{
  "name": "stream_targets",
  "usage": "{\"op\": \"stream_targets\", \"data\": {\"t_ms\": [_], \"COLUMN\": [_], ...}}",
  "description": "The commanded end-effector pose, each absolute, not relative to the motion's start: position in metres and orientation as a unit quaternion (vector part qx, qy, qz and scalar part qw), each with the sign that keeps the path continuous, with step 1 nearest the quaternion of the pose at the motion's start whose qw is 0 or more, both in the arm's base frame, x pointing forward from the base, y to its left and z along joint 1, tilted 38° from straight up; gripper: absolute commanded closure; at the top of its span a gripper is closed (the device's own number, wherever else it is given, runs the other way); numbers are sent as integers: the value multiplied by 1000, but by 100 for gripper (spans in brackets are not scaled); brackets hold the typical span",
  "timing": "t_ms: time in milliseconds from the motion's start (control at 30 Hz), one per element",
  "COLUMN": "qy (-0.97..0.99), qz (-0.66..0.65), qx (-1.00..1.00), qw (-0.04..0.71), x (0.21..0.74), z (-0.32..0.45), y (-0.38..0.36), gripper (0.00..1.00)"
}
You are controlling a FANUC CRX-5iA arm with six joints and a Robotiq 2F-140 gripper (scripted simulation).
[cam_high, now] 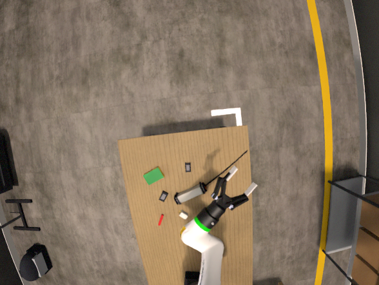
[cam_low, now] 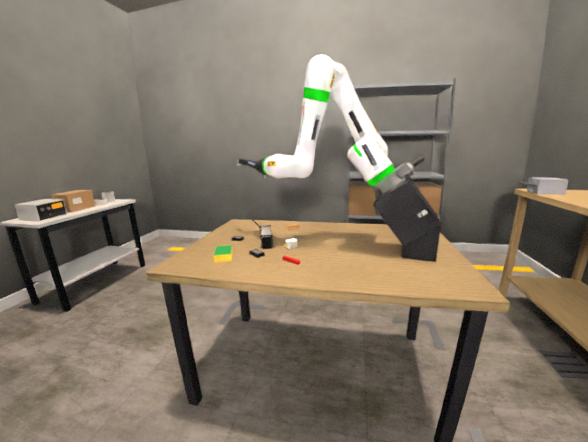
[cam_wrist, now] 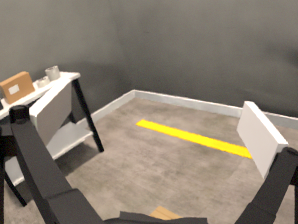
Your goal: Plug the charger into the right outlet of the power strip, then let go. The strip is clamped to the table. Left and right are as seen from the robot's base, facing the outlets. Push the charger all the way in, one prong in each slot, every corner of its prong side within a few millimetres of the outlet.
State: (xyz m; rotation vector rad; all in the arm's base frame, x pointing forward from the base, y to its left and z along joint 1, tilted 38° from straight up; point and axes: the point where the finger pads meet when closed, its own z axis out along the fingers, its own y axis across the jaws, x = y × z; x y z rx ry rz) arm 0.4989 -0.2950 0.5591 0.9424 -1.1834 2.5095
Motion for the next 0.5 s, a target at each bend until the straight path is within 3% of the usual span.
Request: {"op": "stream_targets", "data": {"t_ms": [0,167,467], "qy": [-411,-441,-480], "qz": [846,817,766], "qx": [313,306,314], "qw": [134,213,290], "x": [494,476,457], "z": [570,591,600], "y": [-306,-339,-371], "gripper": [0,0,0]}}
